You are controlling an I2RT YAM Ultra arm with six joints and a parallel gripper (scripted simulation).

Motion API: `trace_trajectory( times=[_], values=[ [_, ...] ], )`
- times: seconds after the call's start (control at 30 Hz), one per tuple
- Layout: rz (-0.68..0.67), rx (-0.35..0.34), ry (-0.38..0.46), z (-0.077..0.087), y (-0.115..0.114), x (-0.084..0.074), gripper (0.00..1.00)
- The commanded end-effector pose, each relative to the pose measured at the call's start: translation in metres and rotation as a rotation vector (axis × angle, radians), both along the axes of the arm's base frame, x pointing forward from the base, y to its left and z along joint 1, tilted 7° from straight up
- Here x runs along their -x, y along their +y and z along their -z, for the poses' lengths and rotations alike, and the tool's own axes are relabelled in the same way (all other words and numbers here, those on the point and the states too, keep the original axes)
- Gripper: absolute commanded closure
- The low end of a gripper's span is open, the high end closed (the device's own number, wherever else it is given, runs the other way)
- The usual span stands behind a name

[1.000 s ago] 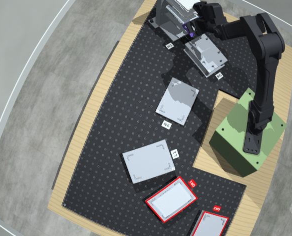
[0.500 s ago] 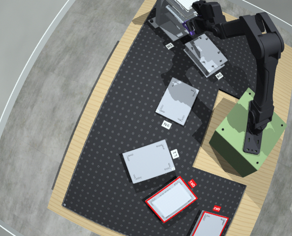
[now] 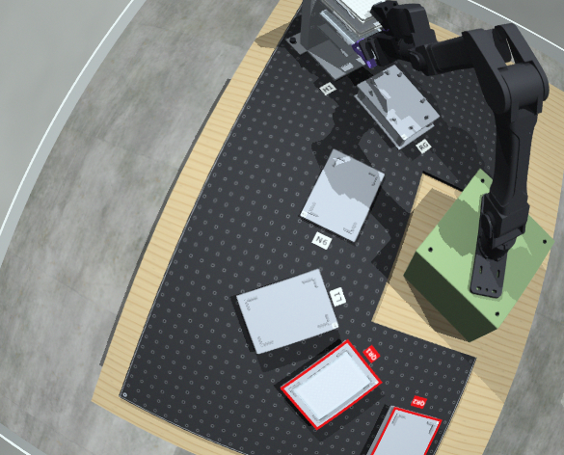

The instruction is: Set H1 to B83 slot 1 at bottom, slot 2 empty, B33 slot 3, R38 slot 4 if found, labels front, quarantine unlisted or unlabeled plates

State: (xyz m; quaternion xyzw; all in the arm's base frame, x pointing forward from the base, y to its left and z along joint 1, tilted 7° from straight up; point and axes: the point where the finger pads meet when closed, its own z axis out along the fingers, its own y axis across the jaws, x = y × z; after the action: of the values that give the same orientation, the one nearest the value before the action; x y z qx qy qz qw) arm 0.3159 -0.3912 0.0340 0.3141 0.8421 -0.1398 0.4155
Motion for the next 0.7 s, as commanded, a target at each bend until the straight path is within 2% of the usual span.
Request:
trace_trajectory(
  times=[0.0,0.2,0.23,0.27,0.67],
  values=[
    [0.001,0.017,-0.013,-0.010,-0.004,-0.003,0.14],
    [0.001,0.017,-0.013,-0.010,-0.004,-0.003,0.14],
    [0.001,0.034,-0.025,-0.022,-0.008,-0.007,0.14],
    [0.001,0.038,-0.028,-0.025,-0.008,-0.008,0.14],
    [0.001,0.035,-0.026,-0.024,-0.008,-0.007,0.14]
  ],
)
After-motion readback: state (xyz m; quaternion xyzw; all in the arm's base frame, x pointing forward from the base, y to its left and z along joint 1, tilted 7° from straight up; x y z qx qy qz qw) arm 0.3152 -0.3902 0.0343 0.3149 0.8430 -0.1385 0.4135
